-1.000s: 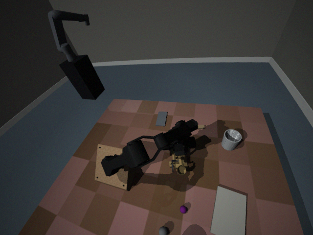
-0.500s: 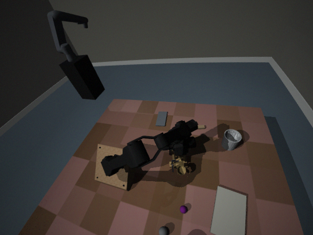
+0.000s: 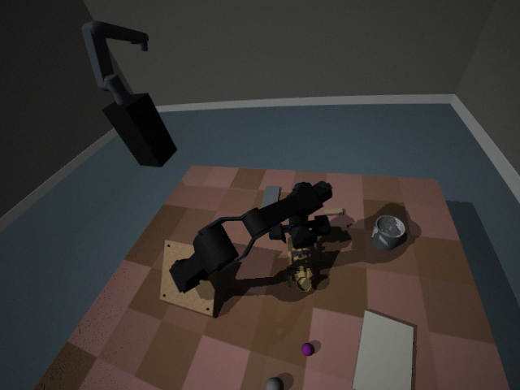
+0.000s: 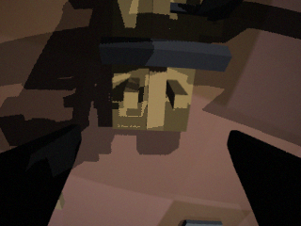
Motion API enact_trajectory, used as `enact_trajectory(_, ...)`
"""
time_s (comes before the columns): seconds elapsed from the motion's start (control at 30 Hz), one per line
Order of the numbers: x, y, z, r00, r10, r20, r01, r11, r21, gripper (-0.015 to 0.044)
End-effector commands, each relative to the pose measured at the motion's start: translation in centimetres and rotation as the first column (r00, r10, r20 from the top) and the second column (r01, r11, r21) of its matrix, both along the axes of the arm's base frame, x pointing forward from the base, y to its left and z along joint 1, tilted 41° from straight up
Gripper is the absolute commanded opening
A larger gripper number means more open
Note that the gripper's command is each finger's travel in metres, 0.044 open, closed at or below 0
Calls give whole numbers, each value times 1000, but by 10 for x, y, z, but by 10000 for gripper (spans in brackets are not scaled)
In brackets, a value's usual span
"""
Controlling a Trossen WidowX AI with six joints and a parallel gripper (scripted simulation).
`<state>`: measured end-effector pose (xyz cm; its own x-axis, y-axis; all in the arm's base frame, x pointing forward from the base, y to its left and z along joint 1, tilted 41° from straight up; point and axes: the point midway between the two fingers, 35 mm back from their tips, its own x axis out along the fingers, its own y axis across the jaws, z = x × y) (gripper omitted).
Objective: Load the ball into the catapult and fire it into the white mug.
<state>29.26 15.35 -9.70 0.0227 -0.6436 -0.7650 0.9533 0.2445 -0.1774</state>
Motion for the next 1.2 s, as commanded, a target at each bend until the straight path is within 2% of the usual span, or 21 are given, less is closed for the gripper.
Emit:
enact_trajectory(0.0, -2, 21, 27, 1000, -3, 10, 3, 1000, 12, 440)
enact_trajectory(0.07, 2, 15, 15, 1000, 11, 20, -12, 1000, 16, 440)
enact_trajectory(0.23, 2, 15, 15, 1000, 29, 5, -29, 999, 16, 440)
enact_trajectory(0.57, 1, 16, 16, 936, 285, -208, -285, 958, 34, 440)
enact_trajectory(0.87, 1, 16, 17, 782, 490, -385, -493, 864, 98, 440)
enact_trajectory(1.17, 0, 16, 18, 553, 646, -526, -657, 727, 201, 440)
